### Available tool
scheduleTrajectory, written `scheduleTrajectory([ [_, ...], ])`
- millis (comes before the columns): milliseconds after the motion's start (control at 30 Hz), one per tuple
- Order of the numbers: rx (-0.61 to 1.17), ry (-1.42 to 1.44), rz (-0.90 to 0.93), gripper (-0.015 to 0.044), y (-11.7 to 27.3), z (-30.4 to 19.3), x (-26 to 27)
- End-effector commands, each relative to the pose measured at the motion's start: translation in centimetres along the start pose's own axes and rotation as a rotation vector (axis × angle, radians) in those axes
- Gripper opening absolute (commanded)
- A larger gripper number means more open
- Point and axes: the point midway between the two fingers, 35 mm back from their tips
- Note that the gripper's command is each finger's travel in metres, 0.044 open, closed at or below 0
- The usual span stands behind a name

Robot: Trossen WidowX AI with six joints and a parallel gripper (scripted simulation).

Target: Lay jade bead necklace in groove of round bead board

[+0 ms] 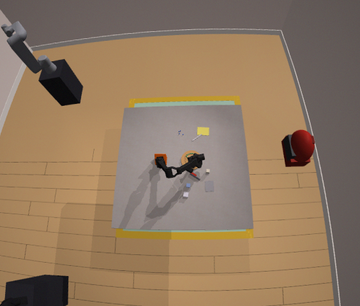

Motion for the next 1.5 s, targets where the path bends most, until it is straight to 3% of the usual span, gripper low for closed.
scheduleTrajectory([
  [0,0.000,0.000,0.000,0.0000,0.02,0.01,0.00],
  [1467,0.000,0.010,-0.005,0.0000,-0.16,-0.05,-0.25],
])
Point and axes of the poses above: the point midway between the two fingers, 35 mm back from their tips, its own y axis back along the fingers, its own x axis across the jaws, z = x × y, and after that the axes turned 4 degrees about y, right-handed
